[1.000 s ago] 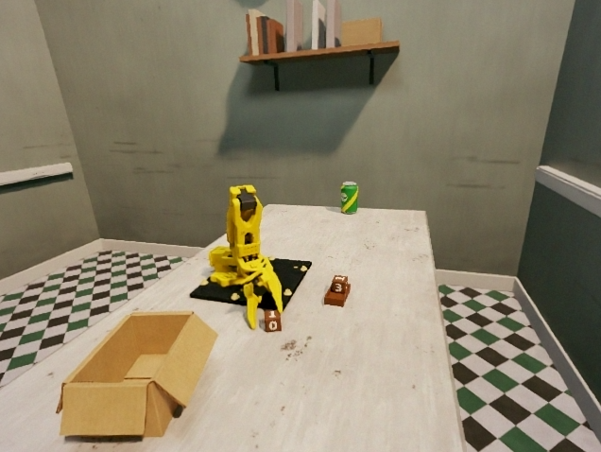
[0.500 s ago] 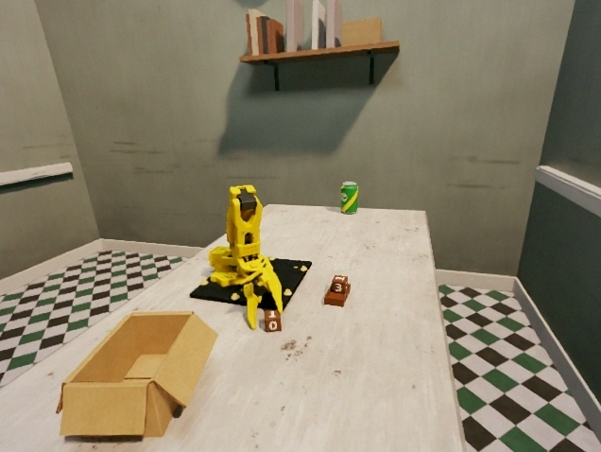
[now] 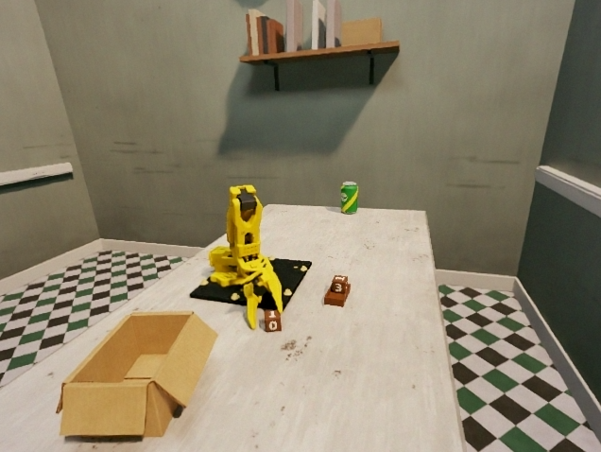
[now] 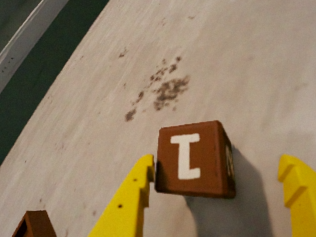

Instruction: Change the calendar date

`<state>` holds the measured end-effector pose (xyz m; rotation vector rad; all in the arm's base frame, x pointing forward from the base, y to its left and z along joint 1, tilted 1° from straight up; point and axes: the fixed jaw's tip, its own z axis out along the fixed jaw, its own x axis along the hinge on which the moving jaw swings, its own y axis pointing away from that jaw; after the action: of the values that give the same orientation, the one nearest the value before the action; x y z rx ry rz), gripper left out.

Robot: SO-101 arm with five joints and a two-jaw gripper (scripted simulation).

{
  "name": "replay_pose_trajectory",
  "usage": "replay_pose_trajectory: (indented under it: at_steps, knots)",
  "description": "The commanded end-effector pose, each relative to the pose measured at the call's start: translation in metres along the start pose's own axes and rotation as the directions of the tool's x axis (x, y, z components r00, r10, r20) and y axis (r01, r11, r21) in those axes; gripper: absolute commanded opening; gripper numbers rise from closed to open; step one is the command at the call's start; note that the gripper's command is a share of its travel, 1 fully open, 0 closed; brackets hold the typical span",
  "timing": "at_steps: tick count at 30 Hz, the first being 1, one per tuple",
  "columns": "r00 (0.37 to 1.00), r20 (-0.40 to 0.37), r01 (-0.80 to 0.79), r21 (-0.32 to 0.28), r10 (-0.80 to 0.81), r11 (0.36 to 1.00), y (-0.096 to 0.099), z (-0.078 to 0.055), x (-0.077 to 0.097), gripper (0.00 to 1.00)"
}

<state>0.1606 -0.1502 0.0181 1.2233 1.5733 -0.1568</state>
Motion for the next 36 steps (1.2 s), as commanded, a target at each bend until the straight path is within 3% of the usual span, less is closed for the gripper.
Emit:
replay_pose_trajectory:
  at_steps: [1,7,14,36]
  knots:
    - [0.979,0.031,-0.199,-0.054,0.201,0.978,0.007,-0.006,-0.010,0.36]
    - [0.974,0.053,-0.217,-0.086,0.222,0.972,0.011,-0.008,-0.016,0.35]
    - [0.939,0.113,-0.303,-0.177,0.325,0.936,0.021,-0.014,-0.035,0.35]
    - [0.941,0.119,-0.294,-0.183,0.318,0.938,0.022,-0.015,-0.037,0.35]
